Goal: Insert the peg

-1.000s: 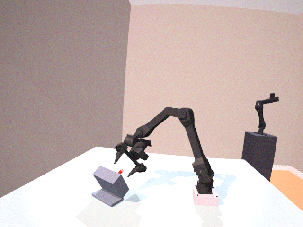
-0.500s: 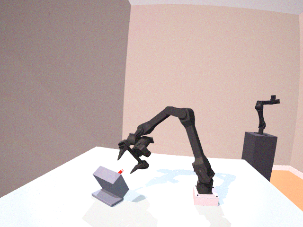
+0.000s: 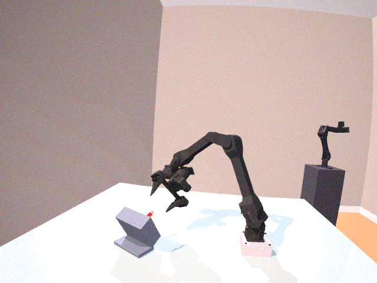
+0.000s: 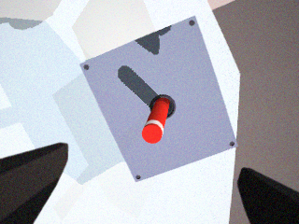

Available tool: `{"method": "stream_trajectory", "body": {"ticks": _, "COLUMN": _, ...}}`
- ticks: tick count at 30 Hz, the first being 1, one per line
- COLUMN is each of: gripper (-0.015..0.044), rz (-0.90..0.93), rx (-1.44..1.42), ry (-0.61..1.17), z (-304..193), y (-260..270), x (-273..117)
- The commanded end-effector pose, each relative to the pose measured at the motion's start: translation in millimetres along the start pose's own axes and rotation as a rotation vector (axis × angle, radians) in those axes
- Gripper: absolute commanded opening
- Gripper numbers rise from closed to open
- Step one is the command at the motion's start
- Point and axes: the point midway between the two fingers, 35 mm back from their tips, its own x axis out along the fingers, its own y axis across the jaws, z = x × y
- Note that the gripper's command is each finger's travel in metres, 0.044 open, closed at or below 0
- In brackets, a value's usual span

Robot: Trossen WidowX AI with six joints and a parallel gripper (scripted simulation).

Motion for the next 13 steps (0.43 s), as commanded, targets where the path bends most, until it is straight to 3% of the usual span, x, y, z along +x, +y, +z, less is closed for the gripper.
{"method": "stream_trajectory", "body": {"ticks": 1, "gripper": 0.044, "rz": -0.005, "rx": -0.007, "ry": 0.002, "z": 0, "y": -1, "x": -9}}
{"method": "stream_trajectory", "body": {"ticks": 13, "gripper": 0.044, "rz": -0.006, "rx": -0.007, "ry": 0.002, "z": 0, "y": 1, "x": -23}}
